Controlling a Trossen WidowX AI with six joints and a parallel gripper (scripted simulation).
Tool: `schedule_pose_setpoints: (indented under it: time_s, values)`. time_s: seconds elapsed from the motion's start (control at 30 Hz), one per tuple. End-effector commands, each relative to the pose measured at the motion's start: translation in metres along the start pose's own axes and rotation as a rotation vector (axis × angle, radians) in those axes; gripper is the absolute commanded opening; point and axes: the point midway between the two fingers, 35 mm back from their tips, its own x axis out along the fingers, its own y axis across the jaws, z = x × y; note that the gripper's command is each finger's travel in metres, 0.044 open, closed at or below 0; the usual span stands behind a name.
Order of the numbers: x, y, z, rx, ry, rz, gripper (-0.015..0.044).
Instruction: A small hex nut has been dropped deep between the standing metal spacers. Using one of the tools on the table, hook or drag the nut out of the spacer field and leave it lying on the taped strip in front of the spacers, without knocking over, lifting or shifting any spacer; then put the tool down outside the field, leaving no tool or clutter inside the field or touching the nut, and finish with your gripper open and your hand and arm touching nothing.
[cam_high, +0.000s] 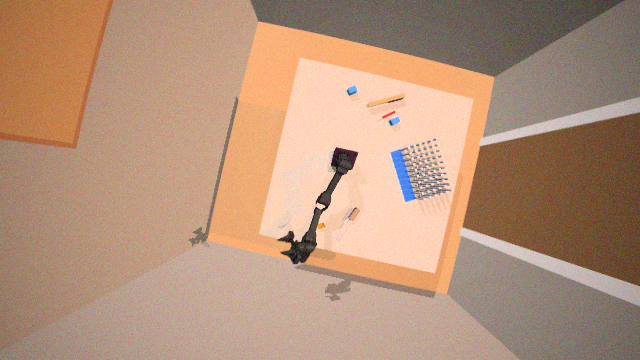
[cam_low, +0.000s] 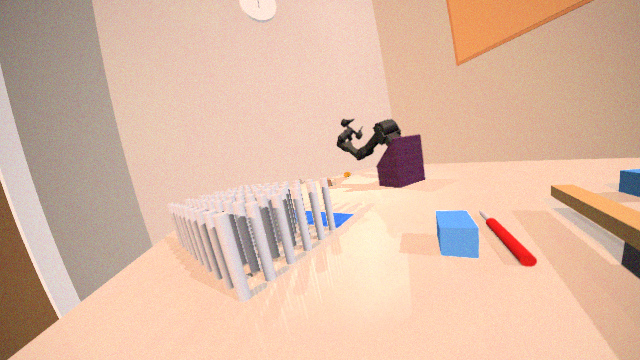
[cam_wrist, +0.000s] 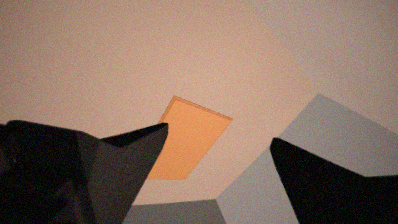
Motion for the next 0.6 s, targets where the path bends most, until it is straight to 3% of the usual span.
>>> schedule_pose_setpoints:
  time_s: [0.0,0.17,0.57]
  values:
    - [0.001,-0.002,-0.001,0.003,0.001,-0.003,0.0426]
    - [0.017,-0.048,-0.033,0.078,0.033,-0.086,0.0440]
    - [0.061,-0.148,-0.168,0.123,0.297,-0.351,0.0440]
